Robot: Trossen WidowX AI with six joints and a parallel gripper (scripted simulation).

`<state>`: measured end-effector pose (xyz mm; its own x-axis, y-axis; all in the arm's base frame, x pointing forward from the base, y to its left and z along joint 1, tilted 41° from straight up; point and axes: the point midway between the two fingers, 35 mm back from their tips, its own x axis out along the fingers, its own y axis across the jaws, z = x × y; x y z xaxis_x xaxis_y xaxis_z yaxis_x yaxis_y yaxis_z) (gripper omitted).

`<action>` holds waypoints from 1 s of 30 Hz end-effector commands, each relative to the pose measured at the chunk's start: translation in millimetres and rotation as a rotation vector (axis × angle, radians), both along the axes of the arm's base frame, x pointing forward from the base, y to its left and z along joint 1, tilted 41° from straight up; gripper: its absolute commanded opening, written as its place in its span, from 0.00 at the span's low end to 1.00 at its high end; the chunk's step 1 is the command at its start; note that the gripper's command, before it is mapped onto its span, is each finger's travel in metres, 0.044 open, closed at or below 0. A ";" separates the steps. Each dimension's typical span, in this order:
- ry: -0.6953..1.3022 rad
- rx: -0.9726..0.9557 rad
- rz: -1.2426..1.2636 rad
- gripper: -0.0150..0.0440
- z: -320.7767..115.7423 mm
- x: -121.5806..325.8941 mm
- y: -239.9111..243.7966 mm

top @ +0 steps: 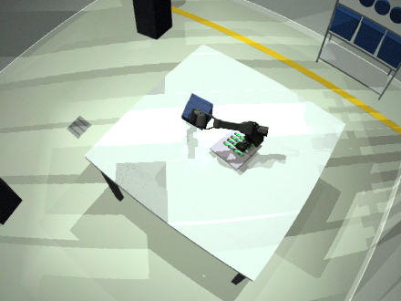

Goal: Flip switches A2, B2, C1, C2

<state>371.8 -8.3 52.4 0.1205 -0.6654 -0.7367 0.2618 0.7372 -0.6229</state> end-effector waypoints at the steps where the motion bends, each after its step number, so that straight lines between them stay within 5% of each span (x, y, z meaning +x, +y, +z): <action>1: 0.002 -0.005 0.001 0.25 -0.6 0.2 -1.8; 30: 0.002 -0.006 0.001 0.25 -3.4 0.7 -4.4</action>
